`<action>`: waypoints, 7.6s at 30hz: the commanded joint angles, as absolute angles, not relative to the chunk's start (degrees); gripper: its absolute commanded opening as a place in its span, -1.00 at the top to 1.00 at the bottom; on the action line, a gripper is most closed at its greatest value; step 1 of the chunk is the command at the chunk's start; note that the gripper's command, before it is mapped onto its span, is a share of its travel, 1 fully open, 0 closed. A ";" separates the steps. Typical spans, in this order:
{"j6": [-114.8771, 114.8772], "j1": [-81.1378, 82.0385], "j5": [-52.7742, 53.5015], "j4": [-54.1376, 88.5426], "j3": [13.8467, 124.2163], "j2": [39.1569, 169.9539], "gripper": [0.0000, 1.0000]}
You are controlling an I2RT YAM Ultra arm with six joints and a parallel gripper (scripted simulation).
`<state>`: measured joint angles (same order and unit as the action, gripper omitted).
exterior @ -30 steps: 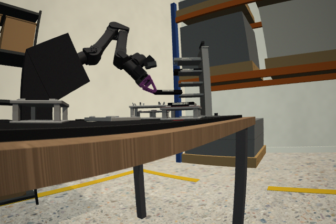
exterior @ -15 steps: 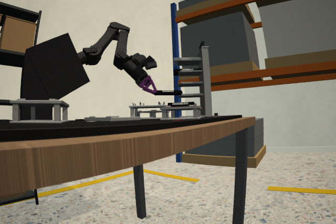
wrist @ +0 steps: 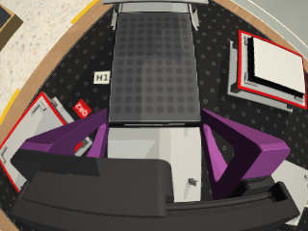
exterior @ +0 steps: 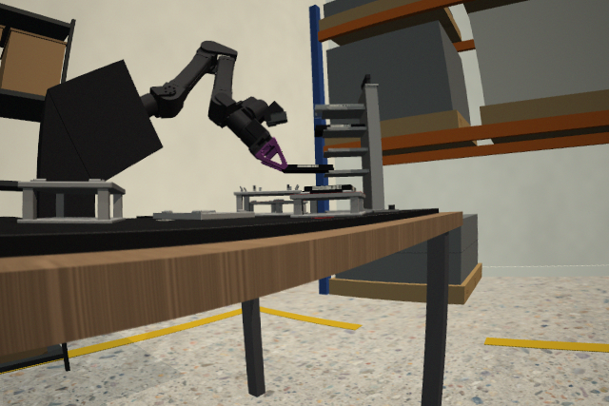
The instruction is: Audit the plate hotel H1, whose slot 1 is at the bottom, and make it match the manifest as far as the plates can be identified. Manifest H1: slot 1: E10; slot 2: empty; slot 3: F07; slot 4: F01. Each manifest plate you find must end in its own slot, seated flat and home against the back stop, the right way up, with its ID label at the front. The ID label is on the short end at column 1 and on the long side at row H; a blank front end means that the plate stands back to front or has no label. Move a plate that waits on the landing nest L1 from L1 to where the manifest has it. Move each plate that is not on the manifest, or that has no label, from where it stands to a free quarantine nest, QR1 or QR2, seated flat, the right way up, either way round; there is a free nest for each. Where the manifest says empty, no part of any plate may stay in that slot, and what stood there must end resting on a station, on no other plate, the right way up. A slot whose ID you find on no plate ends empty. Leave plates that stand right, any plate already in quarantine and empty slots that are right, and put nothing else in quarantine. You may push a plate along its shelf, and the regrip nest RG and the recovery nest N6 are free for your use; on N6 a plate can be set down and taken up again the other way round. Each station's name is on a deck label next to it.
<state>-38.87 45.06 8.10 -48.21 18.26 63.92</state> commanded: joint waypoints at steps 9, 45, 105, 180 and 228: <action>-38.93 44.10 8.28 -48.39 19.99 64.72 -0.72; -38.98 43.21 9.15 -48.25 24.69 69.26 -0.72; -38.98 43.20 9.15 -48.73 29.20 74.22 -0.72; -38.97 43.27 9.07 -48.88 31.18 76.35 -1.00; -38.77 46.92 5.47 -53.04 18.21 67.63 -1.00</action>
<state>-38.81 46.87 6.87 -51.86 18.92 68.40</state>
